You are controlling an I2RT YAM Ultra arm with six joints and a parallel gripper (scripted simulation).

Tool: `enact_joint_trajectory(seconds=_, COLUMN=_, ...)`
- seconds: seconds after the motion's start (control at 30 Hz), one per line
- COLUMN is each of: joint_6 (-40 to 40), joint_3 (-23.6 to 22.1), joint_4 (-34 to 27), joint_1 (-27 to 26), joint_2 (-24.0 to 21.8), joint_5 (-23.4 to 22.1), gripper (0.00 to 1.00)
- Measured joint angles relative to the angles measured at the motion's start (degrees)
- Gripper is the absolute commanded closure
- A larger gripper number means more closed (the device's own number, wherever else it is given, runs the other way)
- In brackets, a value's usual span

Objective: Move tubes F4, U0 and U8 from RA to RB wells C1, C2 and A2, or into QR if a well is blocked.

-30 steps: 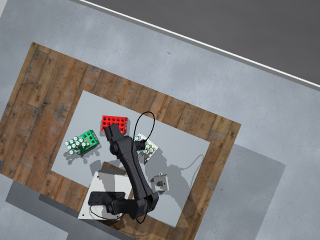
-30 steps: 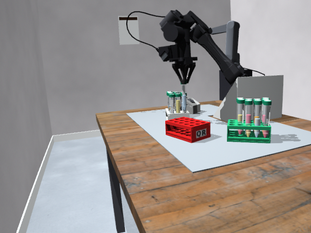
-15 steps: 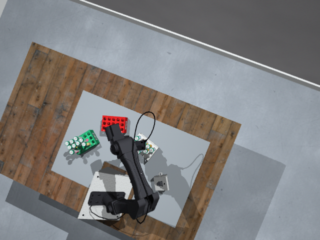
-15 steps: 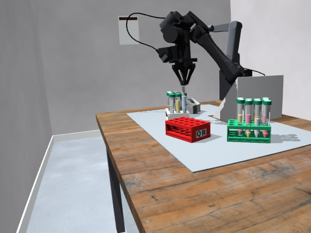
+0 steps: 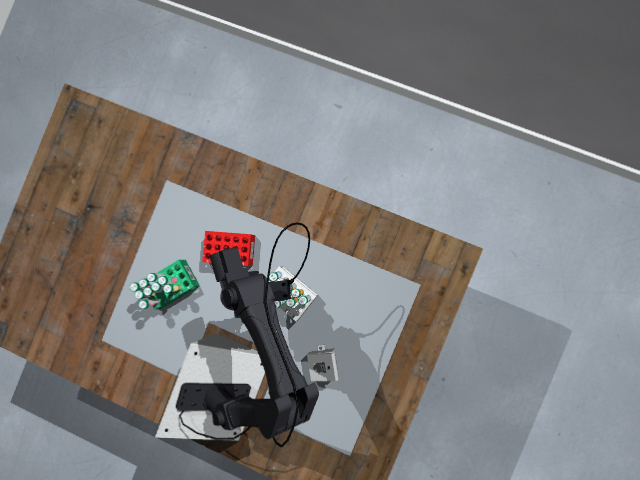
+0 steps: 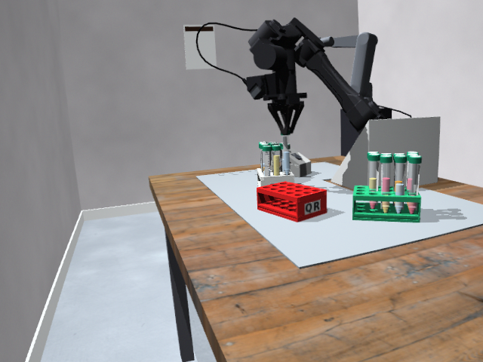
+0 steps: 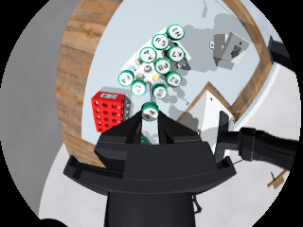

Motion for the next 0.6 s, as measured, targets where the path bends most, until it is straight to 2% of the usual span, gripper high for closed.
enact_joint_trajectory(seconds=0.6, joint_6=-0.5, joint_3=-1.09, joint_4=2.21, joint_1=-0.55, joint_2=-0.02, joint_5=0.22, gripper=1.0)
